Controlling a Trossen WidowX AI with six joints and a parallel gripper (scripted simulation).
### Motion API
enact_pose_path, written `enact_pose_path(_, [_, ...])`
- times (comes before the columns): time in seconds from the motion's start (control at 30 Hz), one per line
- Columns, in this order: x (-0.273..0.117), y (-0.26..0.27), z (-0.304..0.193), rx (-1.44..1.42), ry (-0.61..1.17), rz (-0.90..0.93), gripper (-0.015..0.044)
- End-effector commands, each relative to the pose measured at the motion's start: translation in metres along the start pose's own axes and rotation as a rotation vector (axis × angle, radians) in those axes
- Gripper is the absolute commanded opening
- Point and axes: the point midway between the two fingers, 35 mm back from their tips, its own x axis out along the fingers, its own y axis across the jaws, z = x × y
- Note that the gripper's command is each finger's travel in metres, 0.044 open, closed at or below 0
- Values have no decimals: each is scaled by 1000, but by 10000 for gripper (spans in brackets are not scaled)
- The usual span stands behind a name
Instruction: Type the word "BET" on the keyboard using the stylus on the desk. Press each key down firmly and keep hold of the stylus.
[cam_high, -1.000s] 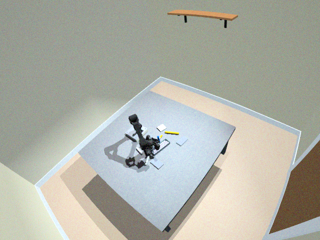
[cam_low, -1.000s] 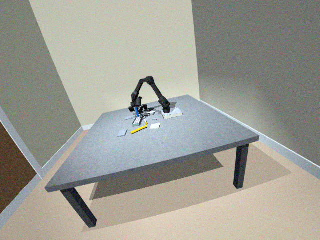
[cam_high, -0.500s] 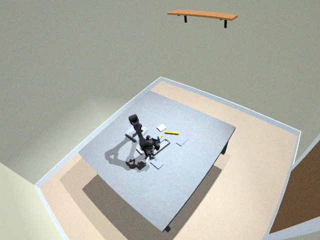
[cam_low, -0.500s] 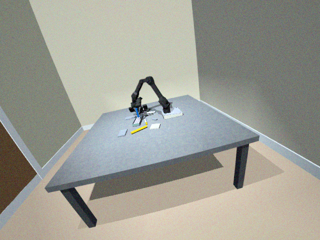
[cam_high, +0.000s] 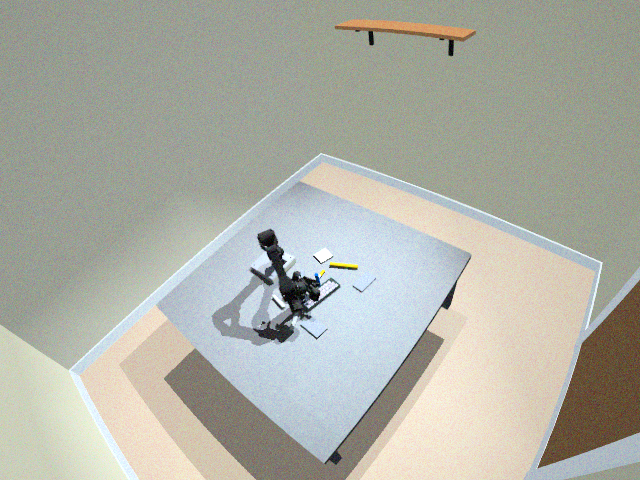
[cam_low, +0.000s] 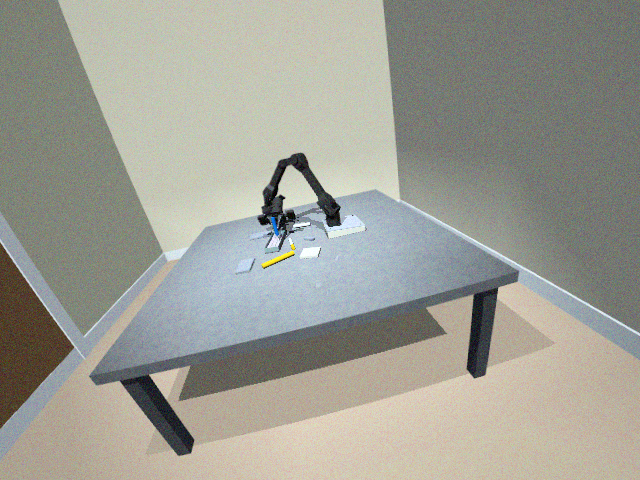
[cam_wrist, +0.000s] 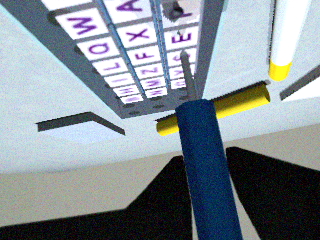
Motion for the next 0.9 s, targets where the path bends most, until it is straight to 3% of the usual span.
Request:
enact_pose_path(0.0, [2,-2,3,0,-3,-5,81])
enact_pose_path(0.87, [6,-2,10,0,-3,-5,81])
